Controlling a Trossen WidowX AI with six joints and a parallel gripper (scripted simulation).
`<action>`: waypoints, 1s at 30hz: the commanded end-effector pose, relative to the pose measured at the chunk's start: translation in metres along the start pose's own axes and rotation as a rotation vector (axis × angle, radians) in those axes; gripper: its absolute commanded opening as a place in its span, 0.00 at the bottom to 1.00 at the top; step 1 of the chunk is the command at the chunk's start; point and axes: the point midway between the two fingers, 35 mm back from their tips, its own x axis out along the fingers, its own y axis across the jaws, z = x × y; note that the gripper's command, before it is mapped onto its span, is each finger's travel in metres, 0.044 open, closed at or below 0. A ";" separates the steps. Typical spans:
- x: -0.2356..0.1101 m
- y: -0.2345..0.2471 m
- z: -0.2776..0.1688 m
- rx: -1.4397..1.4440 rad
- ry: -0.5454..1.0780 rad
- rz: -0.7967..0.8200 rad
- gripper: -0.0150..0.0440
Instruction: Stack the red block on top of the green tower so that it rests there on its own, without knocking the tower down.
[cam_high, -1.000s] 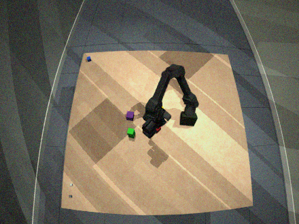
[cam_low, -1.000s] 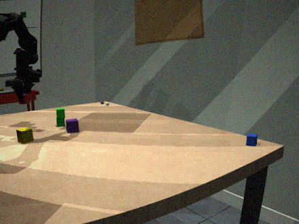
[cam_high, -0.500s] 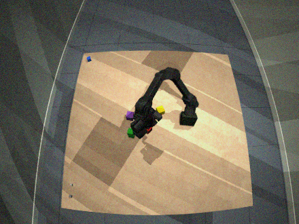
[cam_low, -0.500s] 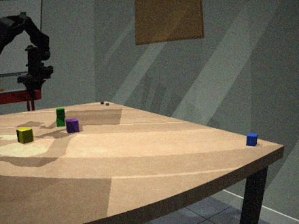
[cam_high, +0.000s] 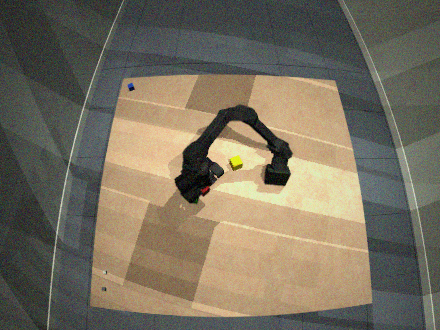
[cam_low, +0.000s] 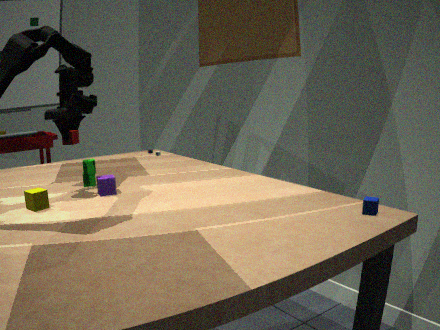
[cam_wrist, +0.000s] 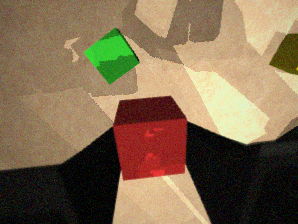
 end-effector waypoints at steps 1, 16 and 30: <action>0.003 0.007 0.013 0.000 -0.002 -0.006 0.25; 0.012 0.026 0.046 0.002 -0.008 -0.011 0.25; 0.046 0.028 0.045 0.002 -0.009 -0.012 0.25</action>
